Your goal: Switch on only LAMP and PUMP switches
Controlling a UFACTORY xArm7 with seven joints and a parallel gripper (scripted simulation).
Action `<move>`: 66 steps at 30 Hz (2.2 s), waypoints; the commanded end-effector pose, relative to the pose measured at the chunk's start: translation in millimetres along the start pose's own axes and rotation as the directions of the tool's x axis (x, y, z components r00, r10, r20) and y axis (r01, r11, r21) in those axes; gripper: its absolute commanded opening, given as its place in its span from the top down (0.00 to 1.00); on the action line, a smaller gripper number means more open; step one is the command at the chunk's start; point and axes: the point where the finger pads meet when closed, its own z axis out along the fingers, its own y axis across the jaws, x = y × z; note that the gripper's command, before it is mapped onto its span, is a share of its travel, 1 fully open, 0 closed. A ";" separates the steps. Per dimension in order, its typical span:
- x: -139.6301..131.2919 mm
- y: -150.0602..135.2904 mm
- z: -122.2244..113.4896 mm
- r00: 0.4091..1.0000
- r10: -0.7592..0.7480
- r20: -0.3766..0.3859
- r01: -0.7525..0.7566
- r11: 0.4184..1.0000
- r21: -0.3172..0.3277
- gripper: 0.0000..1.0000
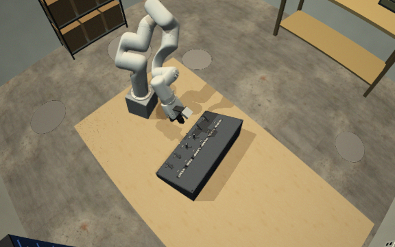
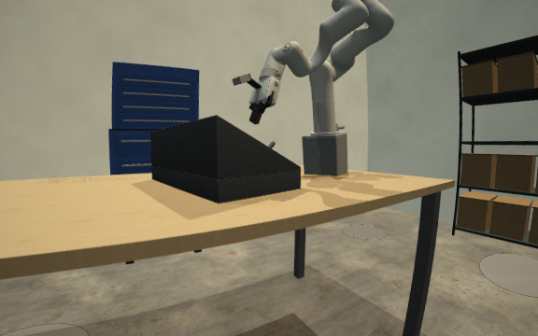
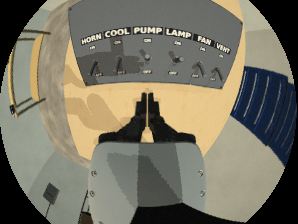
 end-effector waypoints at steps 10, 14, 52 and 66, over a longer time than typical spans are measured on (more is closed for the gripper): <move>0.7 -0.6 -19.9 1.000 0.000 0.000 0.000 1.000 -0.001 1.00; 0.7 -0.6 -20.1 1.000 0.000 0.000 0.000 1.000 -0.001 0.00; 0.7 -0.6 -20.1 1.000 0.000 0.000 0.000 1.000 -0.001 0.00; 0.7 -0.6 -20.1 1.000 0.000 0.000 0.000 1.000 -0.001 0.00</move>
